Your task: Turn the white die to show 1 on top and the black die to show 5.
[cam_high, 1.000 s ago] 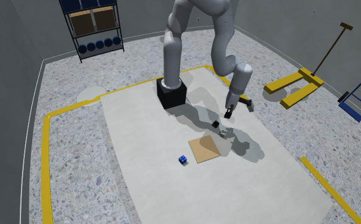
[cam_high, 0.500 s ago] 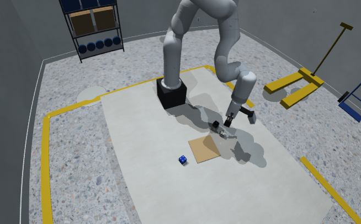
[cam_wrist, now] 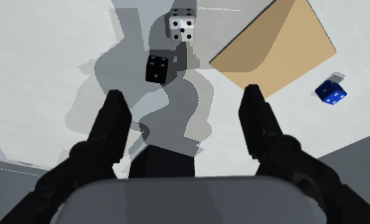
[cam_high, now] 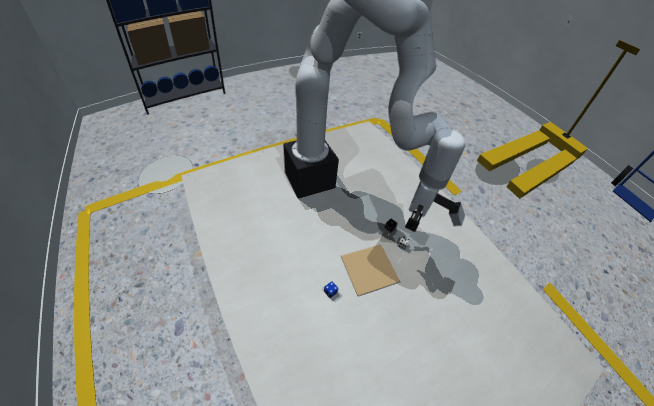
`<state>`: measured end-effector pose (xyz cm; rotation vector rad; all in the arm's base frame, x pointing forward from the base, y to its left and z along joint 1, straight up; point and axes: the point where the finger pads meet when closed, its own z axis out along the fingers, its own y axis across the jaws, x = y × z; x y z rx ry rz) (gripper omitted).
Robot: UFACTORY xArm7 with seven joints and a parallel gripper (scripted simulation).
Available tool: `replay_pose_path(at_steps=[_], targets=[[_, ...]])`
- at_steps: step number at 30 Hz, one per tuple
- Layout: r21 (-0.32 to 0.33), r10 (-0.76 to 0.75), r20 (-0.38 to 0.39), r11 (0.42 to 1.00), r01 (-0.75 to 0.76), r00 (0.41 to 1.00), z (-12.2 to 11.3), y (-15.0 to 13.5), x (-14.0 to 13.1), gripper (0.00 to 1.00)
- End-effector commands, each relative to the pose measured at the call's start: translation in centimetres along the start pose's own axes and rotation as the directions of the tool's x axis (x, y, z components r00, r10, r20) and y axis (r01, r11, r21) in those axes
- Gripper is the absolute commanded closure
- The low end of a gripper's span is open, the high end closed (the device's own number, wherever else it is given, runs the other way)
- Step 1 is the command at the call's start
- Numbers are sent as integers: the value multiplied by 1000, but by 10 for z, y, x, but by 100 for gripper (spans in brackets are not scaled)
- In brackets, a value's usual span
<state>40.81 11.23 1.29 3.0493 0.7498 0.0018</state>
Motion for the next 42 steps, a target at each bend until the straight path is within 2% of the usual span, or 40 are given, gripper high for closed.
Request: replay_pose_path(at_steps=[1,6,11,15,17,21,30,32,33,38,42], targets=[[0,0,-4,1000,0,1000,-1,0,1,0],[-1,-24,-3,1000,24,1000,0,1,1,0],[-6,-205,1,979,205,979,5,2,1,0],[-7,-245,2,970,245,970,7,2,1,0],[-8,-341,4,940,341,940,10,2,1,0],[-9,-412,6,911,412,911,12,2,1,0],[-8,-630,11,776,630,776,20,2,1,0],[-8,-630,11,776,630,776,20,2,1,0],[-7,-692,12,722,692,722,23,2,1,0],[-5,-759,12,650,759,651,26,2,1,0],[-3,-835,12,550,835,549,29,1,1,0]])
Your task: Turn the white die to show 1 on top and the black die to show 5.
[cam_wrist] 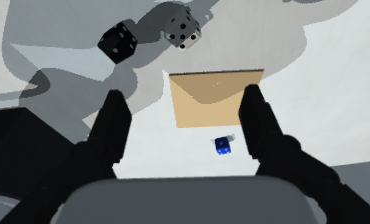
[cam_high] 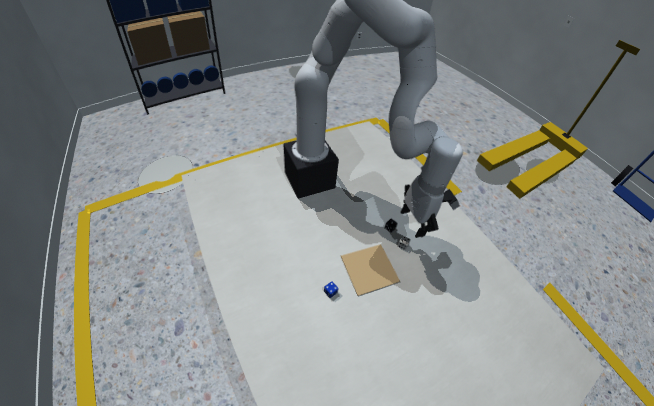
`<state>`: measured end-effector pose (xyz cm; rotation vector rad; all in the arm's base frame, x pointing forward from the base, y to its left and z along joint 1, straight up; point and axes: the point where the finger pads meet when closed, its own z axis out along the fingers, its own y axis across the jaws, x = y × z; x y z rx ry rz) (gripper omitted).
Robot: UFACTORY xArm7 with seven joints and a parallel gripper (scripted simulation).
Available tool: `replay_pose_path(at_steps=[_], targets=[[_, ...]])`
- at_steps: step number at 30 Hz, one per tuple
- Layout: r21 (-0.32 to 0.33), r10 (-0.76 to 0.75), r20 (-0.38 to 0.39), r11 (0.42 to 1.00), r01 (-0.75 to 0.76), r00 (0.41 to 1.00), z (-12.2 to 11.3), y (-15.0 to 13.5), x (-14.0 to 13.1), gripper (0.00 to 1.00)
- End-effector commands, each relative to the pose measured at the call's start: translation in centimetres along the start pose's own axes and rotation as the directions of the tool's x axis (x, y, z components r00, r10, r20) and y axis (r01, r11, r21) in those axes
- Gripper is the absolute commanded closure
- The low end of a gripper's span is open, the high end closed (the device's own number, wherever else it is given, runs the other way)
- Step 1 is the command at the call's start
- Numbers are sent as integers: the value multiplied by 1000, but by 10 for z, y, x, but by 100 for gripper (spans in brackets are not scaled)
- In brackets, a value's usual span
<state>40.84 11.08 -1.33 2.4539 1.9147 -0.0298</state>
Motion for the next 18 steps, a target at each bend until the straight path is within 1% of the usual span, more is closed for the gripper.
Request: replay_pose_path(at_steps=[1,5,7,8,9,14,15,16,17,18], targets=[[1,-172,-21,985,172,985,4,1,1,0],[-1,-273,-23,962,273,962,7,1,2,0],[-1,-273,-23,962,273,962,7,1,2,0],[-3,-346,-24,938,346,938,9,0,3,0],[-4,-372,-24,928,372,928,10,0,3,0],[-7,-467,-26,884,467,884,13,0,4,0],[-9,-508,-27,861,508,861,14,0,4,0],[-9,-515,-27,857,515,857,14,0,4,0],[-10,-552,-28,834,552,833,16,-1,5,0],[-11,-554,-28,832,554,832,16,-1,5,0]])
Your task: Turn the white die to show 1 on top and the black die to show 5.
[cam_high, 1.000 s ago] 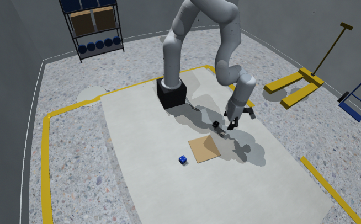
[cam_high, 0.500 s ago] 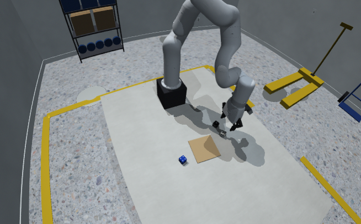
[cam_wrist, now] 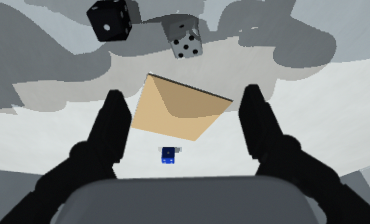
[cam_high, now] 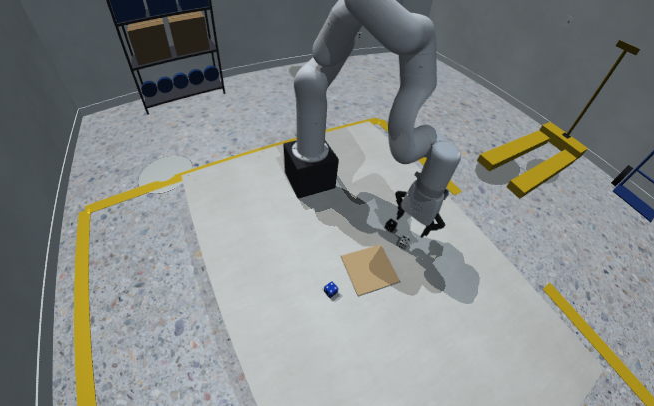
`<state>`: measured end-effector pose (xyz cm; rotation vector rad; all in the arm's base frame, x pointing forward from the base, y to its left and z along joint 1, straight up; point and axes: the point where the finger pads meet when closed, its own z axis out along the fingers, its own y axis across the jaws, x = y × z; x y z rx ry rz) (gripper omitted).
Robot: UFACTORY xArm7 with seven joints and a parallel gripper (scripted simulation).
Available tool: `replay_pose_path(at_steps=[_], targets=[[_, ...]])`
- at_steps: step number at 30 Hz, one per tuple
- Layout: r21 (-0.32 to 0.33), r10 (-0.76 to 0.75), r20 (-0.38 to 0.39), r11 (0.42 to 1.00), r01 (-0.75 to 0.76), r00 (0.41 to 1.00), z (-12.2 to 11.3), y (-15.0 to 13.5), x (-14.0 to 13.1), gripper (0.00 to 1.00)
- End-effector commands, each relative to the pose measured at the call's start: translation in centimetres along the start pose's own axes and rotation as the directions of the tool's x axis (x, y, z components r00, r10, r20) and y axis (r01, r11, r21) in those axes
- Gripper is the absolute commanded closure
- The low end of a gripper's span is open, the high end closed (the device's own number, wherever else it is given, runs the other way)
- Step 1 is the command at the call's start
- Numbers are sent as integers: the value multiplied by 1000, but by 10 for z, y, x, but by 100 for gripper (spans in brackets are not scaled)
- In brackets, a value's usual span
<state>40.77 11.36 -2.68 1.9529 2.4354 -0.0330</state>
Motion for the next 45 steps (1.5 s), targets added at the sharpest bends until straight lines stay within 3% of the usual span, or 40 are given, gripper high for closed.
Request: replay_pose_path(at_steps=[1,9,10,45], targets=[[-10,-160,-23,987,160,987,3,2,2,0],[-13,-234,-25,972,233,972,5,2,2,0],[-13,-234,-25,972,233,972,5,2,2,53],[-13,-234,-25,972,233,972,5,2,2,53]])
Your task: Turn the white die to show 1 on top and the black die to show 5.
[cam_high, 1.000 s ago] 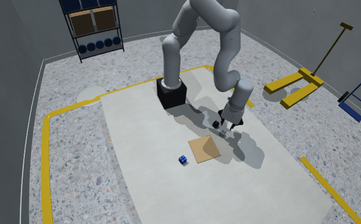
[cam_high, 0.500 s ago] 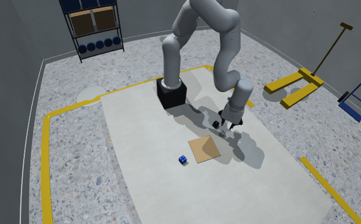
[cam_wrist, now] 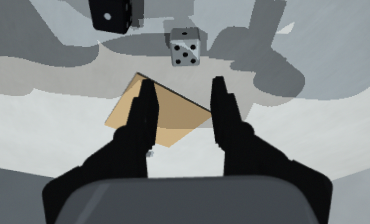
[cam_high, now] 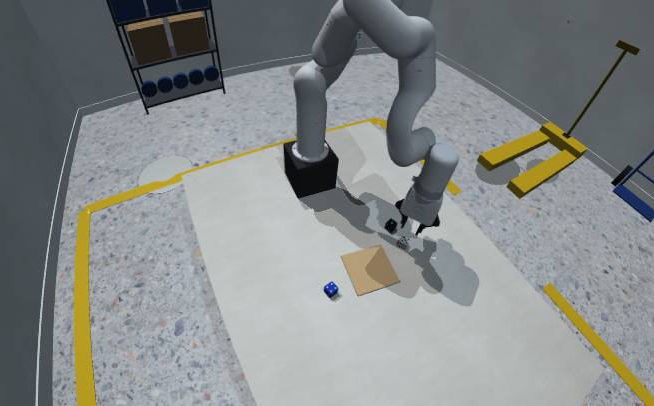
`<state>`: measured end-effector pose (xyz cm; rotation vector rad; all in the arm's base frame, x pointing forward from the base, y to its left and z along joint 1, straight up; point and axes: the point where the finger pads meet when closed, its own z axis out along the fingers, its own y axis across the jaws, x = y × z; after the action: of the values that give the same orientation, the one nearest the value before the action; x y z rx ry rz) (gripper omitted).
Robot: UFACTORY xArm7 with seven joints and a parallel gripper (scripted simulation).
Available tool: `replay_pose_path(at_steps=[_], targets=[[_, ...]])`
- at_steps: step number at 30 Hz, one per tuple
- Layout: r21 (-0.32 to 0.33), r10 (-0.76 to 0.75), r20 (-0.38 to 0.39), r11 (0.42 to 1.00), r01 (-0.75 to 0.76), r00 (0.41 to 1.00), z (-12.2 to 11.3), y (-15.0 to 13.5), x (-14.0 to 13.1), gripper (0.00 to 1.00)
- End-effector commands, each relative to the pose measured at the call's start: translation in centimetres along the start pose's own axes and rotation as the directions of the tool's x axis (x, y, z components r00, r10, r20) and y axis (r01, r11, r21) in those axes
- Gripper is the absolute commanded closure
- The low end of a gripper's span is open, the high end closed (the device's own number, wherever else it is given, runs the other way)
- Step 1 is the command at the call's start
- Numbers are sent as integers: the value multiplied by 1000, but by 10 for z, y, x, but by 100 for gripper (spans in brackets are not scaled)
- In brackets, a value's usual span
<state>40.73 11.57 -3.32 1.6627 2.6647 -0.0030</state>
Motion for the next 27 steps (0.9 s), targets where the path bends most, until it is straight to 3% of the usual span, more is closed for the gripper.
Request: replay_pose_path(at_steps=[1,27], targets=[[-4,0,0,1000,0,1000,-1,2,0,53],[-4,0,0,1000,0,1000,20,2,0,53]])
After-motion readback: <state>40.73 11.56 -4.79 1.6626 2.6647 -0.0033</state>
